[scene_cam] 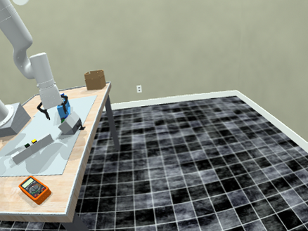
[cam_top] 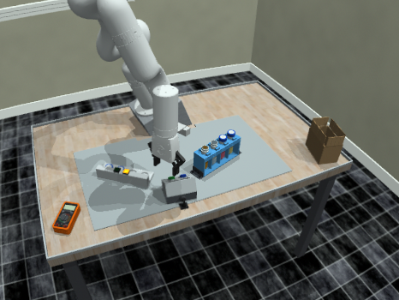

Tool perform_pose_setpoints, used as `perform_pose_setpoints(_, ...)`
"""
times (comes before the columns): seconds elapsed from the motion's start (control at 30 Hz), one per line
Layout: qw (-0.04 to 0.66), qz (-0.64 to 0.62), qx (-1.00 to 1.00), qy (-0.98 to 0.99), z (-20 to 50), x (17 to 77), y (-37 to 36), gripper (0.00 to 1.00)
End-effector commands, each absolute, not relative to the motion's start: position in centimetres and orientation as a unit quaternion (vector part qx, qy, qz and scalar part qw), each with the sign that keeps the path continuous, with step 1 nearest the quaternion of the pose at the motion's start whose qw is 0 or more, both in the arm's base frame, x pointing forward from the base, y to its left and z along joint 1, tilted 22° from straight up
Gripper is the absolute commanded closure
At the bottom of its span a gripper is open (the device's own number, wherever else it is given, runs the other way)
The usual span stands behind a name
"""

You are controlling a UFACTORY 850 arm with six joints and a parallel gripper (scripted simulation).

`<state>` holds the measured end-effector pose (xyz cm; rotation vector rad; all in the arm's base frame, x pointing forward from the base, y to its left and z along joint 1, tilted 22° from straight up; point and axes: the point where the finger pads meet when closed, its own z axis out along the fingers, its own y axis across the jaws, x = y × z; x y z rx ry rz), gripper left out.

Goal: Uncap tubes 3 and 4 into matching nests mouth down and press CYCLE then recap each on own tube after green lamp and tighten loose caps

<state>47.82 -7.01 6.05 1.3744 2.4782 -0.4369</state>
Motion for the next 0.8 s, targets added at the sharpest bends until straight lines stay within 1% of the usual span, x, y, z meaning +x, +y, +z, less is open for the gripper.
perform_pose_setpoints(0.0, 0.1, -0.165, 0.378, 0.905, 6.7, 47.5, -9.0, 0.0)
perform_pose_setpoints(0.07, 0.1, -0.165, 0.378, 0.905, 6.7, 47.5, -9.0, 0.0)
perform_pose_setpoints(0.17, 0.083, -0.174, 0.287, 0.938, 7.5, 47.0, -11.3, 0.0)
perform_pose_setpoints(0.77, 0.083, -0.174, 0.287, 0.938, 10.1, 45.1, -19.9, 0.0)
